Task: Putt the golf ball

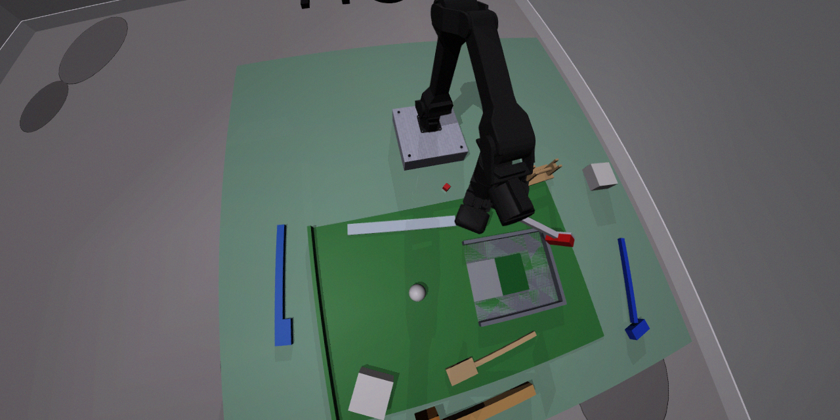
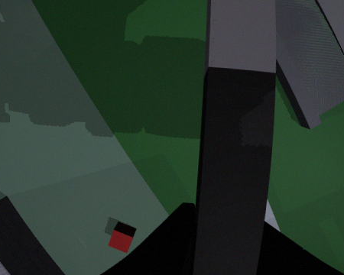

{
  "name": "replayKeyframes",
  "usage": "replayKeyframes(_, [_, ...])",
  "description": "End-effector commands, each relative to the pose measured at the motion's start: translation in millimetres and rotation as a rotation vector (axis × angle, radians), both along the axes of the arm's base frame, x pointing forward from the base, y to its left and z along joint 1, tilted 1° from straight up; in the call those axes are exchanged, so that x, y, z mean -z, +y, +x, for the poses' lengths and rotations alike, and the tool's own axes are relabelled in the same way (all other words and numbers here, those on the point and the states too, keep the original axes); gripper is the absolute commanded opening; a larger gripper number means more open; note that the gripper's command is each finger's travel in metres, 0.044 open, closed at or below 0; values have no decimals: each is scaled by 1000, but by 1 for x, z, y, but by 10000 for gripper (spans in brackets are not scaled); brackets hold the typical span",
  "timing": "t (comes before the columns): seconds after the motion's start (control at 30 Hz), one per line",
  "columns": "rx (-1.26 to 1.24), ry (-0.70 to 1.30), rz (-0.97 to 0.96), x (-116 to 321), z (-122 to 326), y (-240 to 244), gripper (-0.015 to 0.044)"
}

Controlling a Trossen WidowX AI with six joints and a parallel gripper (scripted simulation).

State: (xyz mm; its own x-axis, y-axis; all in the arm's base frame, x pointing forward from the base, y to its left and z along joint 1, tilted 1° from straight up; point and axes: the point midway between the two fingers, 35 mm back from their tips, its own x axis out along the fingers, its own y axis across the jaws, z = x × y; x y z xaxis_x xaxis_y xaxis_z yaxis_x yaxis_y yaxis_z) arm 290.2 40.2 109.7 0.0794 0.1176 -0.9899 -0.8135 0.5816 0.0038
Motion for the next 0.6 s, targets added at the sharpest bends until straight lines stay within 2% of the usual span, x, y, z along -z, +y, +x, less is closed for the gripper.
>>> replayKeyframes(0.0, [93, -8, -7, -6, 6, -20, 0])
replayKeyframes(0.57, [530, 23, -57, -14, 1, -114, 0])
